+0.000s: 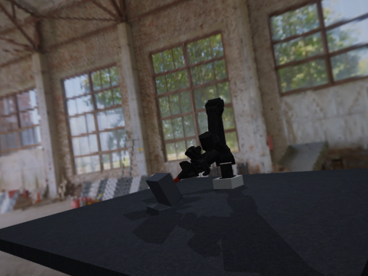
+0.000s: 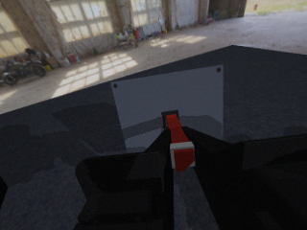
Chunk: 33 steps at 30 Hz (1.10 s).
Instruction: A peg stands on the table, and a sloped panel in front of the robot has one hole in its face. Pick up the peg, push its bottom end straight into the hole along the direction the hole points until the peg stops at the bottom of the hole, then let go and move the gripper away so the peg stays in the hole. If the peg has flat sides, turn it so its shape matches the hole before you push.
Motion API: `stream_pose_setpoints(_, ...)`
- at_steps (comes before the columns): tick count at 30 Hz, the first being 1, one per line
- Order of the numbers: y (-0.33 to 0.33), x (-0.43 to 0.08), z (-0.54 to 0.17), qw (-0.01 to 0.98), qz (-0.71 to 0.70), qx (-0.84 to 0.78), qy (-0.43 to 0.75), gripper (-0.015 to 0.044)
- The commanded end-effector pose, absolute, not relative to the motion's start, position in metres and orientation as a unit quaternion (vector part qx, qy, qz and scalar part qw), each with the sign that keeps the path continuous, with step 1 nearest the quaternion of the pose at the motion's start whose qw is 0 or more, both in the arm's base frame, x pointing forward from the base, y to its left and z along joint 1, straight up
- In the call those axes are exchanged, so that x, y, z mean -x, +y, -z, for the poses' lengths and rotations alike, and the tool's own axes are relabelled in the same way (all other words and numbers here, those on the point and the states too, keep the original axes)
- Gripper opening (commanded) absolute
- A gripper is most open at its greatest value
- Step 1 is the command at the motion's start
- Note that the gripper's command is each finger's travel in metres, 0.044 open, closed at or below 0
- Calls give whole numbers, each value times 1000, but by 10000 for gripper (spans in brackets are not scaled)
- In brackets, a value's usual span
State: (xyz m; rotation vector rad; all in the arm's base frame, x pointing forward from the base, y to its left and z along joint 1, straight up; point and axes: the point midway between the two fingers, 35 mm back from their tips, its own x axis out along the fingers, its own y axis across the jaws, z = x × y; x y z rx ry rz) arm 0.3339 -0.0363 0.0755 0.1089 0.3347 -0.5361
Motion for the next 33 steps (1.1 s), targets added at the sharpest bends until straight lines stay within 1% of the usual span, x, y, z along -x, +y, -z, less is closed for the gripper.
stream_pose_setpoints(1,-37,-337,-74,949,262,-53,165,0)
stream_pose_setpoints(33,-47,-351,-67,949,262,-52,164,0)
